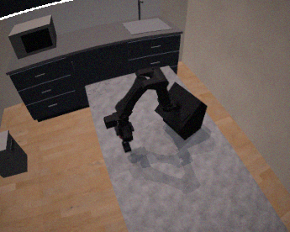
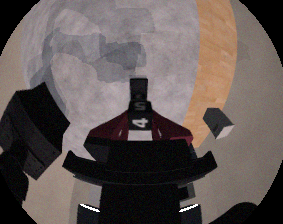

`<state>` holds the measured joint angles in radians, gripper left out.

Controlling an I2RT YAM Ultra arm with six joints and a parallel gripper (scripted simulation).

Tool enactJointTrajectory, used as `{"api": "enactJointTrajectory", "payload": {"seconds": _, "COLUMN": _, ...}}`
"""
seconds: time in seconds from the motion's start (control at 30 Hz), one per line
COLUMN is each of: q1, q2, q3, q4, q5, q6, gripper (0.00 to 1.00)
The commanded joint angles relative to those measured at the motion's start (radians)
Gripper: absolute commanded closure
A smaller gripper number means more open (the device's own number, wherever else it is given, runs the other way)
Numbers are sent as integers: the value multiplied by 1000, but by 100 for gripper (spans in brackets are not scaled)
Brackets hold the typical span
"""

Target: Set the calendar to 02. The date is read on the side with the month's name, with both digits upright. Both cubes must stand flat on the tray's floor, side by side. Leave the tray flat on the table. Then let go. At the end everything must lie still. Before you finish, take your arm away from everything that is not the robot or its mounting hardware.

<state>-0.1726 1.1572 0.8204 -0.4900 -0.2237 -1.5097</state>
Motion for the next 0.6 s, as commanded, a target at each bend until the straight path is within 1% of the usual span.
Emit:
{"api": "enactJointTrajectory", "payload": {"seconds": 0.0, "q1": -8, "q2": -3, "q3": 5, "q4": -12, "q5": -13, "q6": 15, "gripper": 73}}
{"api": "enactJointTrajectory", "payload": {"seconds": 0.07, "q1": -29, "q2": 8, "q3": 9, "q4": -11, "q5": -26, "q6": 65, "gripper": 73}}
{"api": "enactJointTrajectory", "payload": {"seconds": 0.17, "q1": -88, "q2": 40, "q3": 18, "q4": -8, "q5": -62, "q6": 203, "gripper": 73}}
{"api": "enactJointTrajectory", "payload": {"seconds": 0.27, "q1": -94, "q2": 43, "q3": 19, "q4": -7, "q5": -66, "q6": 218, "gripper": 73}}
{"api": "enactJointTrajectory", "payload": {"seconds": 0.3, "q1": -124, "q2": 59, "q3": 23, "q4": -6, "q5": -84, "q6": 288, "gripper": 73}}
{"api": "enactJointTrajectory", "payload": {"seconds": 0.33, "q1": -141, "q2": 69, "q3": 26, "q4": -5, "q5": -95, "q6": 329, "gripper": 73}}
{"api": "enactJointTrajectory", "payload": {"seconds": 0.4, "q1": -156, "q2": 77, "q3": 29, "q4": -4, "q5": -104, "q6": 365, "gripper": 73}}
{"api": "enactJointTrajectory", "payload": {"seconds": 0.43, "q1": -178, "q2": 89, "q3": 32, "q4": -2, "q5": -118, "q6": 416, "gripper": 73}}
{"api": "enactJointTrajectory", "payload": {"seconds": 0.57, "q1": -227, "q2": 115, "q3": 40, "q4": 1, "q5": -148, "q6": 532, "gripper": 73}}
